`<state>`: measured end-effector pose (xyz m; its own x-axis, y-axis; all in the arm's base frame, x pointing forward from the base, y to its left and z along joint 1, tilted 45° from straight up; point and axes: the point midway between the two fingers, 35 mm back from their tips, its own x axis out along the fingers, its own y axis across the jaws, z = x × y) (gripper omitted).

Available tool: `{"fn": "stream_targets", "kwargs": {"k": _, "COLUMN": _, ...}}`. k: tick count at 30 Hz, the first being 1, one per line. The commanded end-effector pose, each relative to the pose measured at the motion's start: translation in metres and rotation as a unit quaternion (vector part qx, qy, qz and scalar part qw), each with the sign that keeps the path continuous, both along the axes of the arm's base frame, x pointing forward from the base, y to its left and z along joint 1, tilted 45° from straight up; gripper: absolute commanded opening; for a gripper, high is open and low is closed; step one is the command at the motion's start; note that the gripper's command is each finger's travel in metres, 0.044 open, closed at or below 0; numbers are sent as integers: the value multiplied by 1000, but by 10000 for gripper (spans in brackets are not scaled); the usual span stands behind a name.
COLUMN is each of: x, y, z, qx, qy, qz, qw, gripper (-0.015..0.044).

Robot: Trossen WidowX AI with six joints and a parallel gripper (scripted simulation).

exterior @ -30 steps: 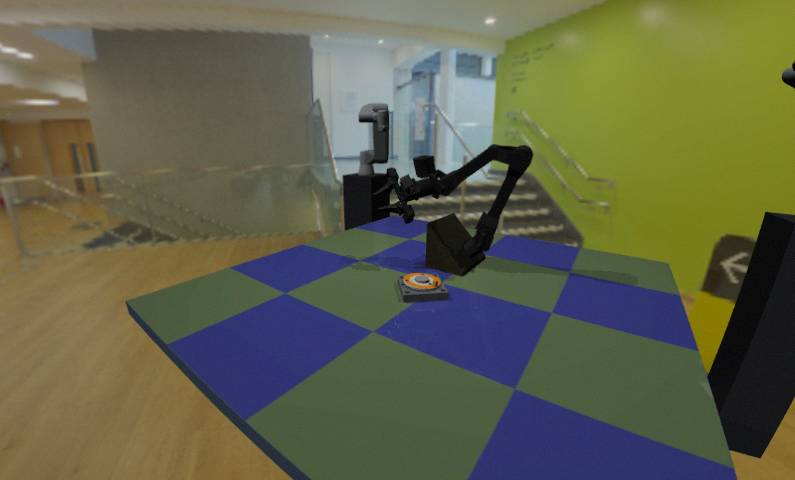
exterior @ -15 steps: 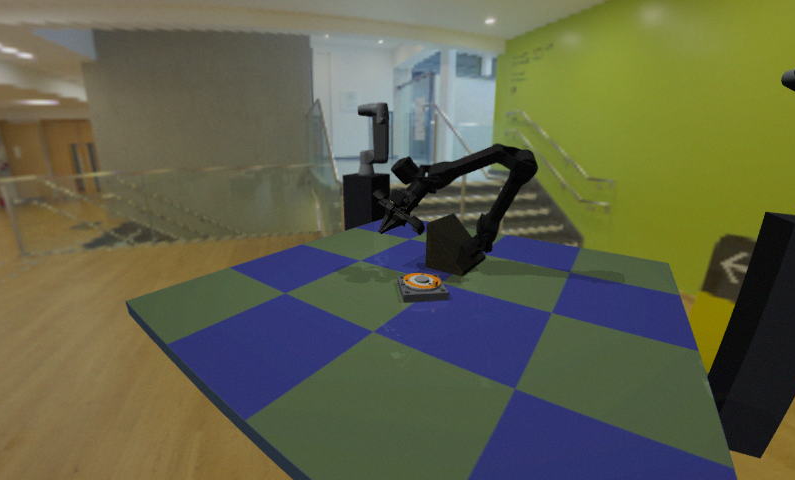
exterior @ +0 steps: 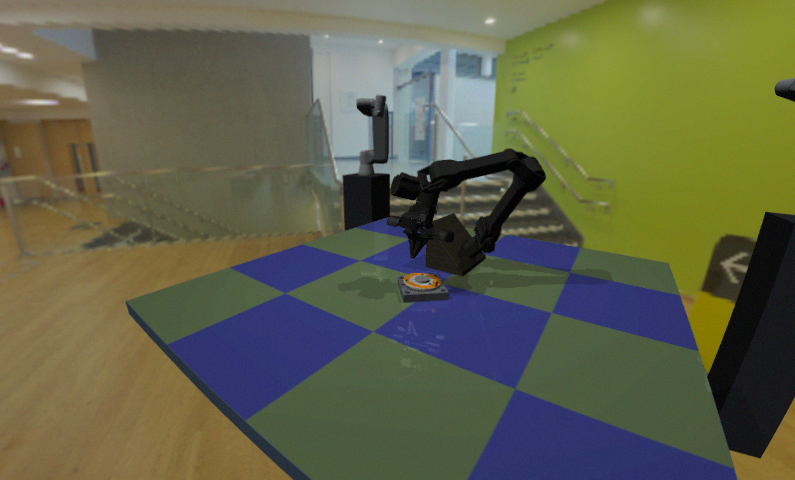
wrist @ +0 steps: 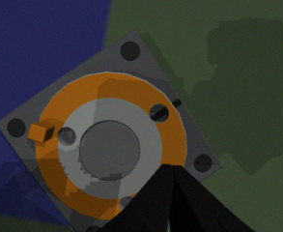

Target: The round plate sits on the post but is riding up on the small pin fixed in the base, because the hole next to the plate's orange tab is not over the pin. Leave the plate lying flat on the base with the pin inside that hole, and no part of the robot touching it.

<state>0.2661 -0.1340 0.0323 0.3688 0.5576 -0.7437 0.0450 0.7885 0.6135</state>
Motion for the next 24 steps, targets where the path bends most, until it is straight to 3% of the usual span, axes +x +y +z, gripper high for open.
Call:
{"fn": "stream_targets", "kwargs": {"k": 1, "x": 0, "y": 58, "z": 46, "qx": 69, "qy": 105, "qz": 64, "qw": 990, "gripper": 0}}
{"fn": "stream_targets", "kwargs": {"k": 12, "x": -3, "y": 61, "z": 47, "qx": 72, "qy": 111, "qz": 67, "qw": 989, "gripper": 0}}
{"fn": "stream_targets", "kwargs": {"k": 24, "x": 4, "y": 94, "z": 15, "qx": 73, "qy": 110, "qz": 67, "qw": 989, "gripper": 0}}
